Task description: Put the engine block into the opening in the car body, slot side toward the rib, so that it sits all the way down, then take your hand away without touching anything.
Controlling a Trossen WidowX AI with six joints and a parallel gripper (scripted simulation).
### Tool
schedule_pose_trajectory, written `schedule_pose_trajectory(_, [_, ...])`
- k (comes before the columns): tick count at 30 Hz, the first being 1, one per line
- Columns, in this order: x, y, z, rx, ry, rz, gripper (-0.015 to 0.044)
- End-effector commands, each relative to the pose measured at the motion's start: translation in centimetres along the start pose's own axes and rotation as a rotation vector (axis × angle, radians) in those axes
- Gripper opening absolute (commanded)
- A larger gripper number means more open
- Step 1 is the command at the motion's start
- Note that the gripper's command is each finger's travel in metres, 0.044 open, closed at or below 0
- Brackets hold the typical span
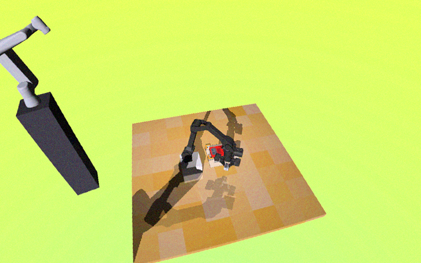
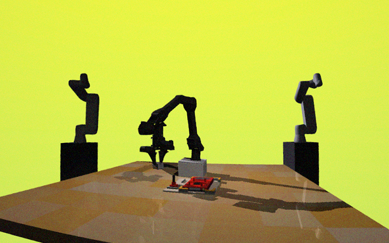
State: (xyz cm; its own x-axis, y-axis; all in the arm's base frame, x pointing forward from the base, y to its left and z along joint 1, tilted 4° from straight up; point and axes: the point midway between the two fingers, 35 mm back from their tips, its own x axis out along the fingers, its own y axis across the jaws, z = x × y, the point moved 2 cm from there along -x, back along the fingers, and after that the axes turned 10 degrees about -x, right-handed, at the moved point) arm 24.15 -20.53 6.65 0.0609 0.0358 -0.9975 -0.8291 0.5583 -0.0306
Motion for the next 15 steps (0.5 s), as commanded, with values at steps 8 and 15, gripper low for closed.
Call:
schedule_pose_trajectory(8, [-3.7,0.6,0.1,-0.007,-0.002,-0.009,0.0])
schedule_pose_trajectory(15, [-5.1,0.9,0.1,-0.005,-0.002,-0.009,0.0])
